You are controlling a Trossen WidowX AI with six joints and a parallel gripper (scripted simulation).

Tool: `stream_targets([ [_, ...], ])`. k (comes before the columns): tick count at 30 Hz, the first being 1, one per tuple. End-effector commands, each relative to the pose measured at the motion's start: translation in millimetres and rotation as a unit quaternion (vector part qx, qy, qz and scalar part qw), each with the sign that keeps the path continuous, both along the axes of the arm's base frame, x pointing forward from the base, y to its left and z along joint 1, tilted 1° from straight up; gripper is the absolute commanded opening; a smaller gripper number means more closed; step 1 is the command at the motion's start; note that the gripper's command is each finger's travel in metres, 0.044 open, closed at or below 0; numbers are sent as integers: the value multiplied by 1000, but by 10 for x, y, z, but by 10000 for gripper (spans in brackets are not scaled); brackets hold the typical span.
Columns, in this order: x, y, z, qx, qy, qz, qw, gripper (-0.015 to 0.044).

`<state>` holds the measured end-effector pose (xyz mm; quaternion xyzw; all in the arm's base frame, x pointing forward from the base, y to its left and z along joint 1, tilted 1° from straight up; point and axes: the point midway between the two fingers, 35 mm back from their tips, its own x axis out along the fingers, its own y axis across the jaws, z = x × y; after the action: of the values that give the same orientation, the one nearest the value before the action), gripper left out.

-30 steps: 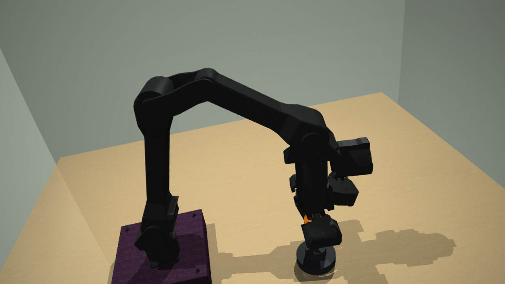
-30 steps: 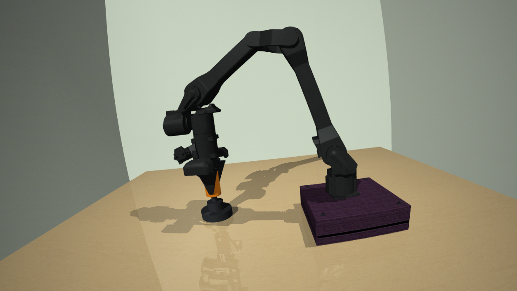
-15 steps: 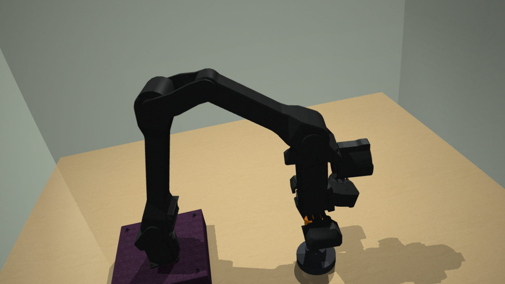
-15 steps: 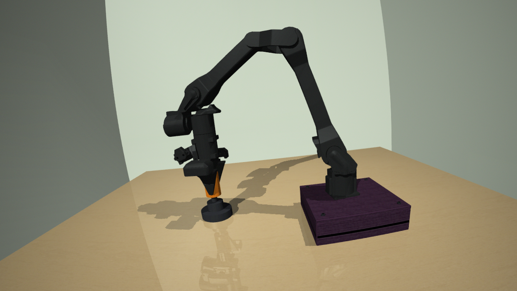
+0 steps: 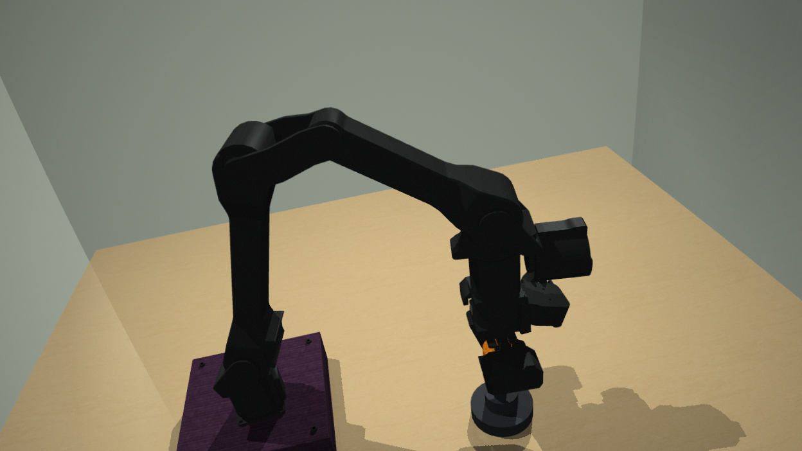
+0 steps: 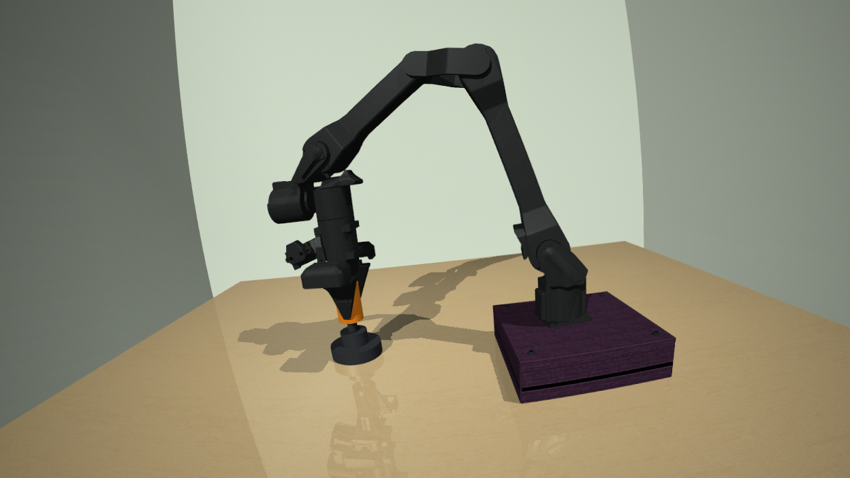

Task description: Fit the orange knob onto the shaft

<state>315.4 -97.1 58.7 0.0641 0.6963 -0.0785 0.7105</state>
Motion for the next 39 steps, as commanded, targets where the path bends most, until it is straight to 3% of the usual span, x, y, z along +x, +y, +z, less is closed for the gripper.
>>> stream_targets([
  [1, 12, -5, 21, -2, -1, 22, 1000, 0],
  [7, 6, -25, -6, -3, 1, 103, 995, 0],
  [32, 10, -10, 21, -3, 1, 108, 994, 0],
  [39, -3, -23, -7, -5, 4, 207, 978, 0],
])
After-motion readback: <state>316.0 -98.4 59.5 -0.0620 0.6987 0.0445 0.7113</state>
